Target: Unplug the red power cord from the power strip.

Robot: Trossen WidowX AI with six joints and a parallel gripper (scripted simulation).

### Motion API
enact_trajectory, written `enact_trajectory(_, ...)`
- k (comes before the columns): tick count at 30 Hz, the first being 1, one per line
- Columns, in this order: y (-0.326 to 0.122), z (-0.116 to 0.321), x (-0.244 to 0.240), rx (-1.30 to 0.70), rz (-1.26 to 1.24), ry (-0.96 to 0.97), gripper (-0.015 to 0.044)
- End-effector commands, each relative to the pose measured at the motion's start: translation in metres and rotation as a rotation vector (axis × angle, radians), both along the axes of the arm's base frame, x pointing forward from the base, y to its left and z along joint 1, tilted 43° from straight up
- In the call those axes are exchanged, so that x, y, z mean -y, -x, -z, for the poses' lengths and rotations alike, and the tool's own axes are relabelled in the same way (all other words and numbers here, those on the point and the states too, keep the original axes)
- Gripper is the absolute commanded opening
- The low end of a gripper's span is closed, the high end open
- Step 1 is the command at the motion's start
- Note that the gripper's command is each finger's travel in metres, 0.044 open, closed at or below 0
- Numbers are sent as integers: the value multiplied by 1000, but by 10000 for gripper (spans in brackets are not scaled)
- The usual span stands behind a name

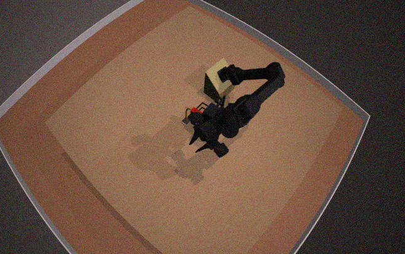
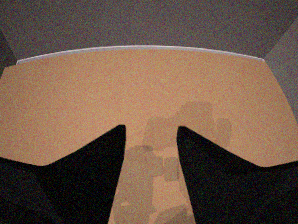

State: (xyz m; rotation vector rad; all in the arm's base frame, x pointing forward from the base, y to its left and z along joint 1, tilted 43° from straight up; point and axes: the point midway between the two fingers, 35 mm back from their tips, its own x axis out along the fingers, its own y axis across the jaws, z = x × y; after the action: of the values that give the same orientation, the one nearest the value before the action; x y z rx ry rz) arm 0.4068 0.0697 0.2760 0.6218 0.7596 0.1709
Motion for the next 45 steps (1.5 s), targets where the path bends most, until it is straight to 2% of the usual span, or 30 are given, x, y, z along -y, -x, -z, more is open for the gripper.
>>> enact_trajectory(1,7,55,21,-225,68,-69,160)
enact_trajectory(7,40,137,54,-621,215,-228,160)
enact_trajectory(11,78,184,72,-930,353,-389,160)
enact_trajectory(15,119,215,81,-1238,506,-582,160)
enact_trajectory(17,132,221,83,-1331,554,-647,160)
enact_trajectory(45,137,202,61,-1344,560,-656,160)
